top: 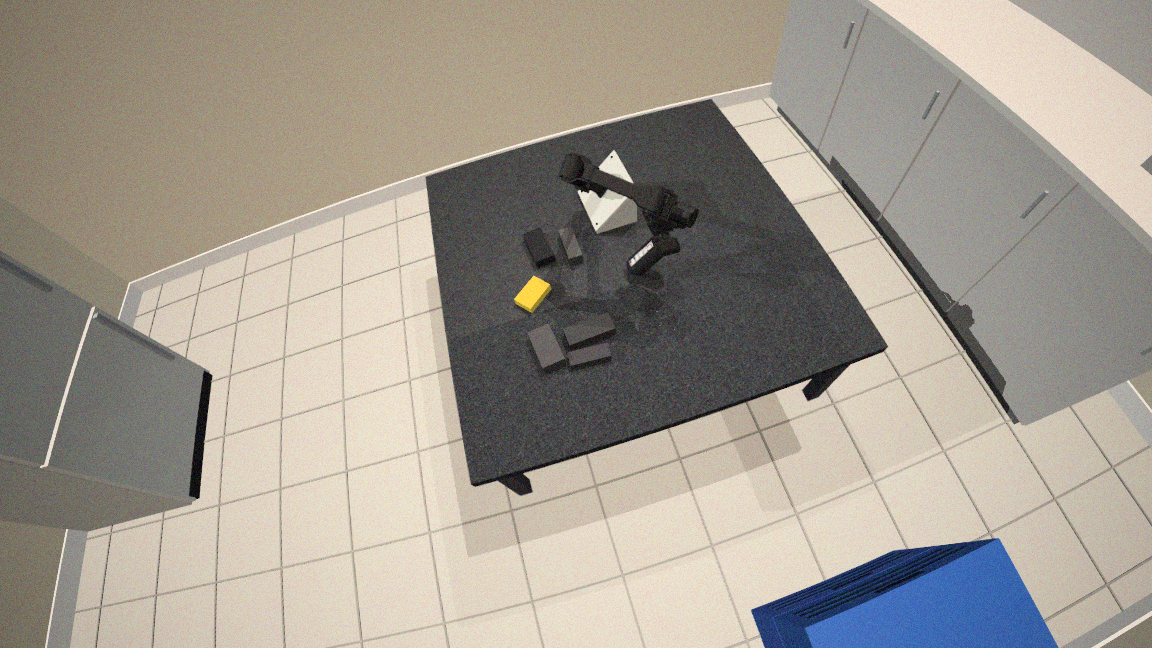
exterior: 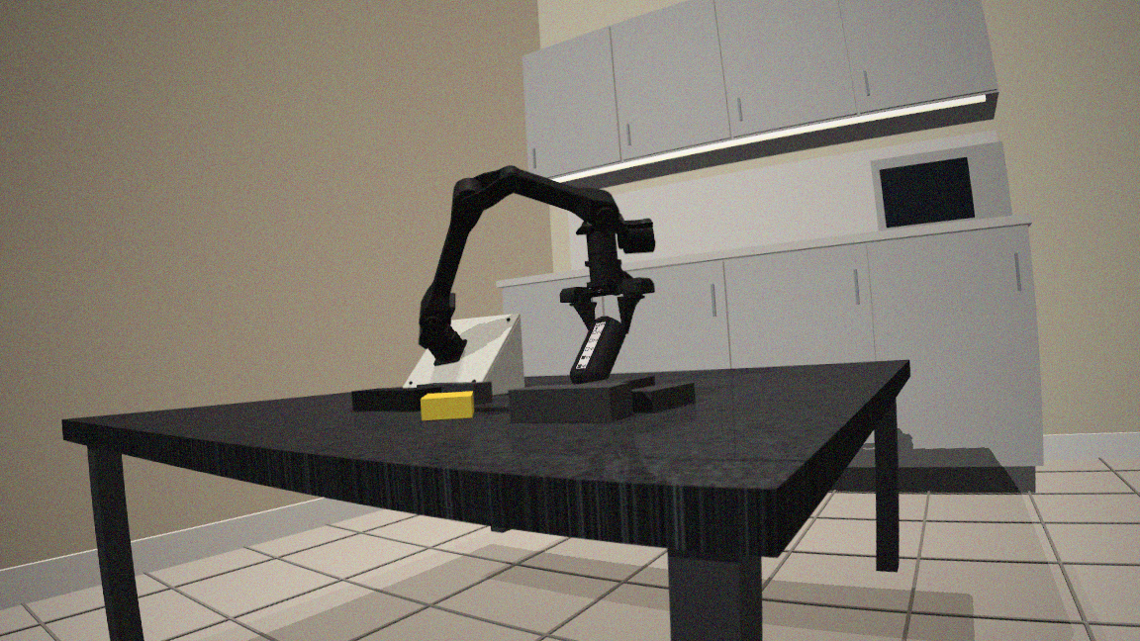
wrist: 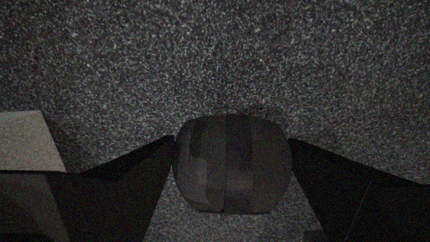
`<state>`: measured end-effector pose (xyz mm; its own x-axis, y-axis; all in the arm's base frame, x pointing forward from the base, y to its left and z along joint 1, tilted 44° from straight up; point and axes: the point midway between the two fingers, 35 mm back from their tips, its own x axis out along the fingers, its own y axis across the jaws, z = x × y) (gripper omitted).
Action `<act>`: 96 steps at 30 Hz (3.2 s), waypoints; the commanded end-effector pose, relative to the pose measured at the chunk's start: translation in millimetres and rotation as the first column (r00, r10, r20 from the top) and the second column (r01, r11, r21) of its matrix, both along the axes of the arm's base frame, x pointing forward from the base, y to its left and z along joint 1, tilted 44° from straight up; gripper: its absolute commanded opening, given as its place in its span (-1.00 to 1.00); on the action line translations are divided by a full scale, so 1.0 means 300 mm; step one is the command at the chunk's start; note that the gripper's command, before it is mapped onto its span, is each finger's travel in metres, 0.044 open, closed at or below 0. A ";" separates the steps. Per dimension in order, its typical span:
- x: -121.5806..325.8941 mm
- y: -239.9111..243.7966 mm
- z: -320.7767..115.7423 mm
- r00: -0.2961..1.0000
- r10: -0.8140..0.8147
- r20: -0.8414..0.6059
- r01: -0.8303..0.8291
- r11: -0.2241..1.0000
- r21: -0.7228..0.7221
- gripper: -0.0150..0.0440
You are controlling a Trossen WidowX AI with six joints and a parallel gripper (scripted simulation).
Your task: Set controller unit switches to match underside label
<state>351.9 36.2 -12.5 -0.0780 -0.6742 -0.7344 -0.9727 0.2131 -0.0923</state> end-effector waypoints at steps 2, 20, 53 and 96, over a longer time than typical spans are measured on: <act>-0.003 -0.018 -0.021 1.000 -0.016 -0.009 0.016 1.000 -0.010 0.65; 0.002 -0.016 -0.069 1.000 -0.016 -0.008 0.016 1.000 -0.010 0.65; 0.008 -0.024 -0.155 1.000 -0.016 -0.008 0.016 1.000 -0.010 0.65; 0.009 -0.061 -0.263 1.000 -0.016 -0.007 0.016 1.000 -0.011 0.65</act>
<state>356.0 23.2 -89.7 -0.0892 -0.6710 -0.7361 -0.9684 0.2311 -0.0933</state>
